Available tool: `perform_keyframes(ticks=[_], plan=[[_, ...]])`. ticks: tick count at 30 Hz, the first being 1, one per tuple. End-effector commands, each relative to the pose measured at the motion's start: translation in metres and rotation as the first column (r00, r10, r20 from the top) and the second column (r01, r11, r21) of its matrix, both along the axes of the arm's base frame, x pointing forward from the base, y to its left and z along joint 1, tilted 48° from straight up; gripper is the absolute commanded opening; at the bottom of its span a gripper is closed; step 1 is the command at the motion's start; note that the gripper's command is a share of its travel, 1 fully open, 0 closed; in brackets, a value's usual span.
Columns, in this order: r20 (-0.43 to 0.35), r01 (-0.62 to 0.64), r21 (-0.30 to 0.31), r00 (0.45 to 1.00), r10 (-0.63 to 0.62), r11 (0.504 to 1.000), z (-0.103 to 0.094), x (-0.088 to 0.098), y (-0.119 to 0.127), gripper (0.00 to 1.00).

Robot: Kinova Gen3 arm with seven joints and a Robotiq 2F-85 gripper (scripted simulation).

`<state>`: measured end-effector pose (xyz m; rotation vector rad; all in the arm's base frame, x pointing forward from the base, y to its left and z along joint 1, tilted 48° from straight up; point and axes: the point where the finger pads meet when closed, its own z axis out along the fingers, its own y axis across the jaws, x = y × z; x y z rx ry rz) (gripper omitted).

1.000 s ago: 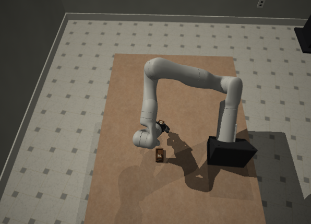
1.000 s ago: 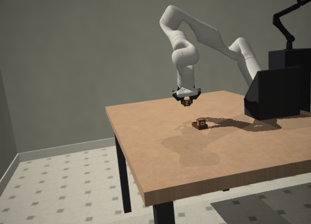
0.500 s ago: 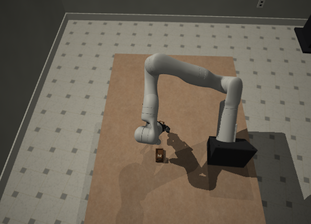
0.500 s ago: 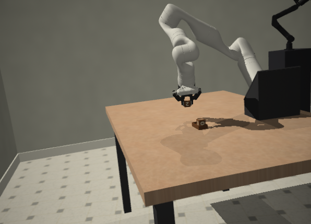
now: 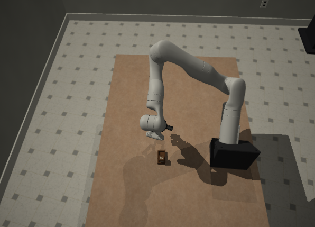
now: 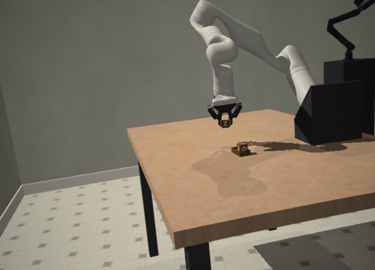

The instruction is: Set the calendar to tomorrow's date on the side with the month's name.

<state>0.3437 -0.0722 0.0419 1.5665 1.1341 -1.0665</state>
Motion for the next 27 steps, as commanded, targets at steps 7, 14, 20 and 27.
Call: perform_keyframes(ticks=[7, 14, 20, 27], plan=[[0.022, -0.015, 0.096, 1.000, 0.013, 0.995, 0.0024, 0.0015, -0.0011, 0.26], [0.051, -0.046, 0.229, 0.998, 0.035, 0.972, 0.0044, 0.0007, -0.0008, 0.26], [0.056, -0.052, 0.250, 0.998, 0.039, 0.967, 0.0049, 0.0005, -0.0004, 0.26], [0.062, -0.057, 0.280, 0.997, 0.041, 0.958, 0.0047, 0.0006, -0.0012, 0.26]])
